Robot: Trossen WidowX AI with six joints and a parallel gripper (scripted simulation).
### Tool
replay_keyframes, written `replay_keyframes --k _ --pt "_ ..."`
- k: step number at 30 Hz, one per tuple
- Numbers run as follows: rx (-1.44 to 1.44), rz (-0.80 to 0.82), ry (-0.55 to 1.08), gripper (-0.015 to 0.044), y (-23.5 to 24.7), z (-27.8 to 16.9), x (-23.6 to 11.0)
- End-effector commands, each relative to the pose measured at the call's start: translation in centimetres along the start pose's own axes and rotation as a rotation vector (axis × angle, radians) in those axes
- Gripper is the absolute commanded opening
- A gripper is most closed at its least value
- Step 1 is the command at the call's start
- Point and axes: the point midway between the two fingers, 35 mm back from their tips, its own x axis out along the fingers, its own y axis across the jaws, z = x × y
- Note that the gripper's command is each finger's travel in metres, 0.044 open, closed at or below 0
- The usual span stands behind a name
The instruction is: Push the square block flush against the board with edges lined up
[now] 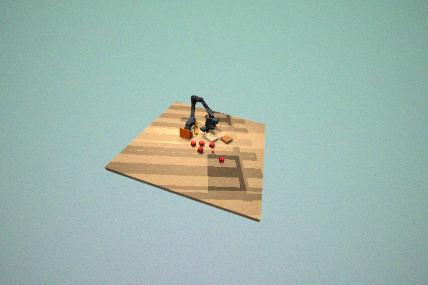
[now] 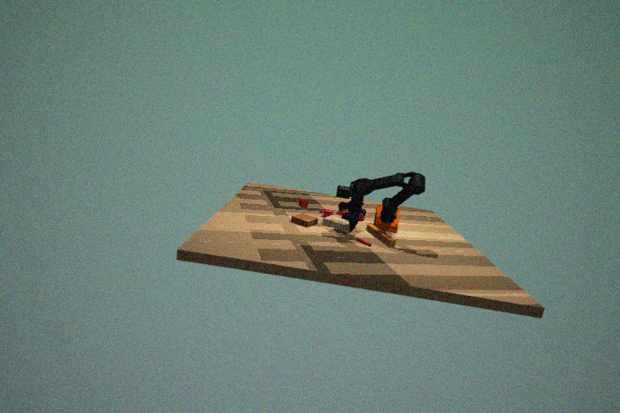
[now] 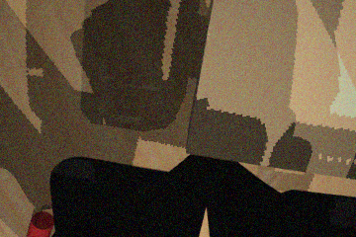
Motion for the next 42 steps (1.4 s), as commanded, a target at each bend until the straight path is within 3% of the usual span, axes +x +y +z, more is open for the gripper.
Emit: replay_keyframes --k 1,42 --pt "-0.004 0.001 0.003 0.0 0.0 0.3 0.0" --pt "-0.005 0.001 0.002 0.0 0.3 1.3 0.0"
